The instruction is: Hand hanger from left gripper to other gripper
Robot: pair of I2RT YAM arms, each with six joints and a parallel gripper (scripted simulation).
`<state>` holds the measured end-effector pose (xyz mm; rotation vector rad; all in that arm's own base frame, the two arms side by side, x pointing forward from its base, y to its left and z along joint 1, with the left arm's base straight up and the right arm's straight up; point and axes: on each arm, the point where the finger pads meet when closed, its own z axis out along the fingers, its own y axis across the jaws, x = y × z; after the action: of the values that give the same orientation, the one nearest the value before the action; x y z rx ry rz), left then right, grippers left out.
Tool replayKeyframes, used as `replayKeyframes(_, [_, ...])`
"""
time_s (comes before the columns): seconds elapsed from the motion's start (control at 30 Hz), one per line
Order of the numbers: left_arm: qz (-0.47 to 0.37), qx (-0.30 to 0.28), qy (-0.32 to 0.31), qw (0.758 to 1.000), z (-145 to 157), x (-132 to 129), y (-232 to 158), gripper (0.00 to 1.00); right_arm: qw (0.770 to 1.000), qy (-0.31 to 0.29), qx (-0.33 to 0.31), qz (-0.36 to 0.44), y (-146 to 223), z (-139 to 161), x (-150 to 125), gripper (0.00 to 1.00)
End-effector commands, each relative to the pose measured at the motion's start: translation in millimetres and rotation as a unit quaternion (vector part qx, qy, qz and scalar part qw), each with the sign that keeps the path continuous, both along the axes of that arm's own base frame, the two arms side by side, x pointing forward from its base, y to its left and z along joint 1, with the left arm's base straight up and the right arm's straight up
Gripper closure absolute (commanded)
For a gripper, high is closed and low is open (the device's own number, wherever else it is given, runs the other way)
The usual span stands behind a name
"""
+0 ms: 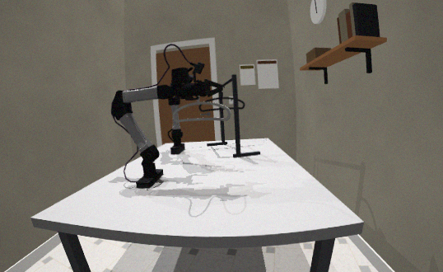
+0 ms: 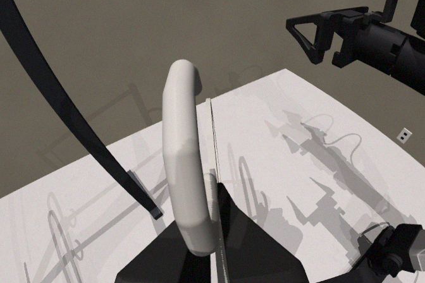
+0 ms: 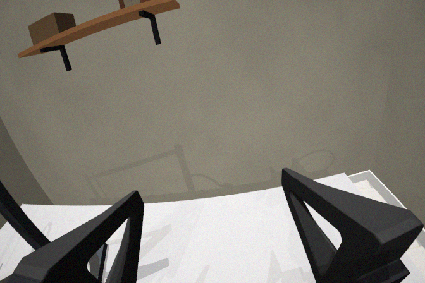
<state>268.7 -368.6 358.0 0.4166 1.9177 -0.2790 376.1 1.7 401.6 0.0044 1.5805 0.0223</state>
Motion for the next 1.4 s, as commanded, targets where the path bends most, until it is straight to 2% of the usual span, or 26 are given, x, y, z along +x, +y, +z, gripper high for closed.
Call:
replayKeyframes(0.0, [0.001, -0.012, -0.005, 1.000, 9, 0, 1, 1.00, 1.000, -0.011, -0.001, -0.001, 0, 8, -2, 0.00])
replayKeyframes(0.53, [0.001, -0.012, -0.005, 1.000, 9, 0, 1, 1.00, 1.000, -0.011, -0.001, -0.001, 0, 8, -2, 0.00])
replayKeyframes(0.73, [0.001, -0.043, -0.017, 0.999, 33, -2, 6, 0.99, 1.000, -0.011, -0.001, -0.001, 0, 8, -2, 0.00])
replayKeyframes(0.87, [0.007, -0.029, -0.011, 0.999, 23, -4, 9, 0.99, 0.999, -0.029, -0.023, 0.016, 7, 11, -5, 0.45])
replayKeyframes(0.9, [0.008, -0.028, -0.011, 1.000, 22, -5, 9, 0.99, 0.999, -0.037, -0.033, 0.021, 9, 13, -7, 0.53])
replayKeyframes(1.17, [0.015, -0.021, -0.008, 1.000, 14, -15, 13, 0.99, 0.985, -0.096, -0.121, 0.073, 35, 16, -29, 0.53])
replayKeyframes(1.37, [0.016, -0.018, -0.007, 1.000, 10, -34, 17, 0.99, 0.935, -0.174, -0.261, 0.164, 81, -4, -73, 0.53])
